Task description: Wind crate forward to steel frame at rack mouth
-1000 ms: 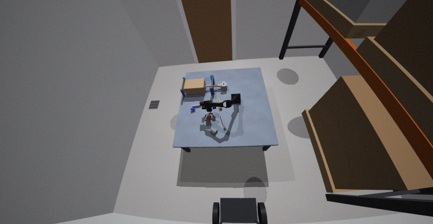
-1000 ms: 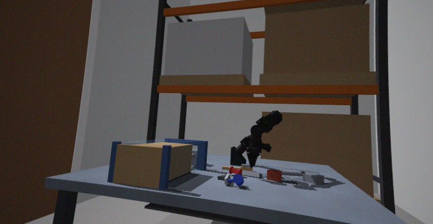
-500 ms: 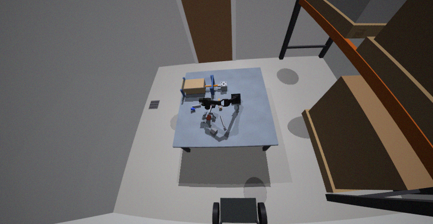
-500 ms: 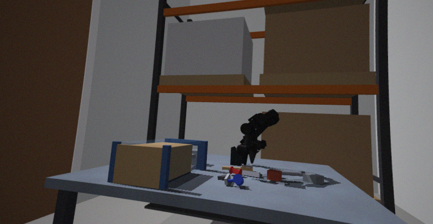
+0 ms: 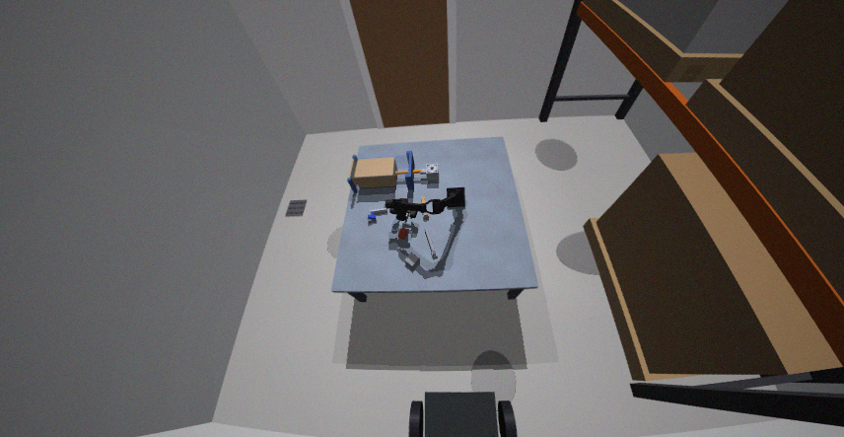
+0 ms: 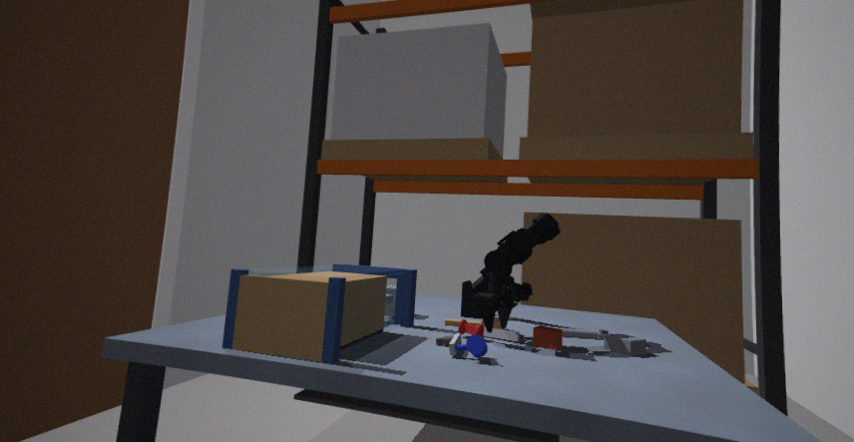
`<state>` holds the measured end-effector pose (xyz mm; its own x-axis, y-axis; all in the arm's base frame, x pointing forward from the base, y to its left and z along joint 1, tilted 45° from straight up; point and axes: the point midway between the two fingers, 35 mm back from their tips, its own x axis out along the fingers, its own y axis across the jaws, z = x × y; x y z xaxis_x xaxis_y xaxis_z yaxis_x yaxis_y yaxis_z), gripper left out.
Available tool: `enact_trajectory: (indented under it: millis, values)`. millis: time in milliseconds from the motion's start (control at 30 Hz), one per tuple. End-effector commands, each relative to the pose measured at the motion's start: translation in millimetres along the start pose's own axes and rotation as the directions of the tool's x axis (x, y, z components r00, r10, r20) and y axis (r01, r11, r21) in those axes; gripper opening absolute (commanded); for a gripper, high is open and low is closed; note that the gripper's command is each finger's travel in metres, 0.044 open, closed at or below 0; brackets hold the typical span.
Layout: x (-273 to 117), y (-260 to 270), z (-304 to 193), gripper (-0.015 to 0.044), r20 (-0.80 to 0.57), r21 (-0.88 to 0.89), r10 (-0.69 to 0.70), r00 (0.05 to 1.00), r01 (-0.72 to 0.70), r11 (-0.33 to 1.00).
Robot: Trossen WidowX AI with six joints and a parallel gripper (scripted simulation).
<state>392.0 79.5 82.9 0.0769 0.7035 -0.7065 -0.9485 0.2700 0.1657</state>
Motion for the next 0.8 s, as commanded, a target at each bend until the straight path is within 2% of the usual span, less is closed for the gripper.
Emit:
enact_trajectory:
  millis: [0, 300, 767]
  values:
    - [6.9, 2.0, -0.8, 0.0440, 0.003, 0.007, 0.007, 1.000, -0.007, 1.000]
    - [17.1, 2.1, -0.8, 0.0440, 0.004, 0.007, 0.007, 1.000, -0.007, 1.000]
    - [12.9, 0.3, 0.1, 0.0347, 0.001, 0.000, 0.001, 1.000, -0.001, 1.000]
